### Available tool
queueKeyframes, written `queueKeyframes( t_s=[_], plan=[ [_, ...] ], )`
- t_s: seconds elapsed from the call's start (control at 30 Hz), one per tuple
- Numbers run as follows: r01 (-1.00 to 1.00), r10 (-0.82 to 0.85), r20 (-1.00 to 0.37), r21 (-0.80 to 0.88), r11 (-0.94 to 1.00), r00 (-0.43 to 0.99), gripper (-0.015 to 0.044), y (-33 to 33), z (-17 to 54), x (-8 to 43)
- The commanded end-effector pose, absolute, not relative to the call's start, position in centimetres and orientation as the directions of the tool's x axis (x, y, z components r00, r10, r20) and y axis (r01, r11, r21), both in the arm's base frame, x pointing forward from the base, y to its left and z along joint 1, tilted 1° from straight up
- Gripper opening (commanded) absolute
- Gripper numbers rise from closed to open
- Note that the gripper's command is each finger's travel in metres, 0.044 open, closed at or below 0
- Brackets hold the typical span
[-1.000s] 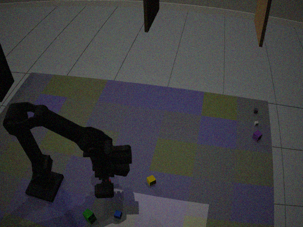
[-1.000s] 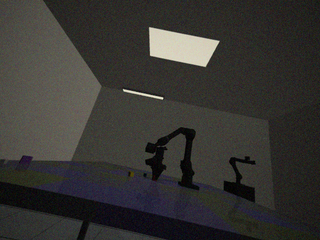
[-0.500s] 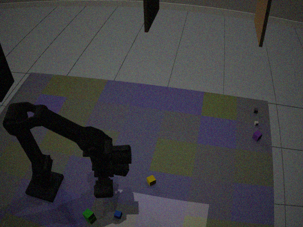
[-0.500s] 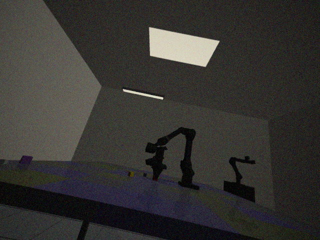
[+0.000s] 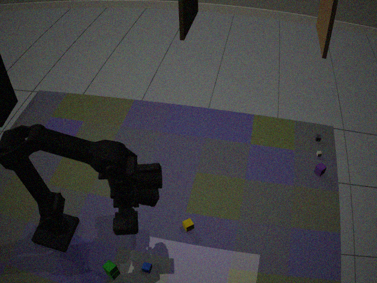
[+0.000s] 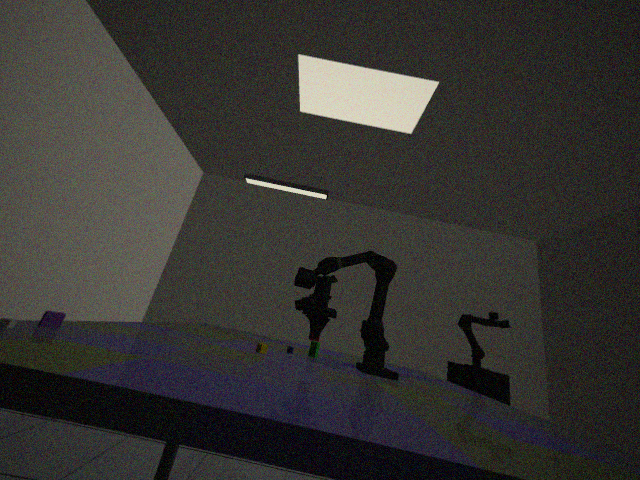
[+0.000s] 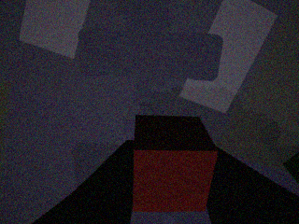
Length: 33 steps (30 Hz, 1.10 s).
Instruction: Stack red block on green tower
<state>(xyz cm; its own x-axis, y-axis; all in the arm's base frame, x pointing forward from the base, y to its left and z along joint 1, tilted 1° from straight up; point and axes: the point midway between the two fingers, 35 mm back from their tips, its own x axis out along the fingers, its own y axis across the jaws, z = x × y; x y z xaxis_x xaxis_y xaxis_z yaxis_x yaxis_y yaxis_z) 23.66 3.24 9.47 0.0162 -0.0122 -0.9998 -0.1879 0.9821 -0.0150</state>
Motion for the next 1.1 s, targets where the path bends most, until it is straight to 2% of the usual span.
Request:
queueKeyframes(
  t_s=[0.0, 0.27, 0.53, 1.07],
  plan=[
    [-0.185, -0.015, -0.999, -0.021, 0.983, 0.031, 0.0000, 3.2, 11.3, 23.8],
    [-0.185, -0.015, -0.999, -0.021, 0.983, 0.031, 0.0000, 3.3, 14.7, 23.6],
    [-0.185, -0.015, -0.999, -0.021, 0.983, 0.031, 0.0000, 3.3, 14.8, 23.6],
    [-0.185, -0.019, -0.999, -0.025, 0.982, 0.030, 0.0000, -2.9, 14.9, 23.5]
  ],
)
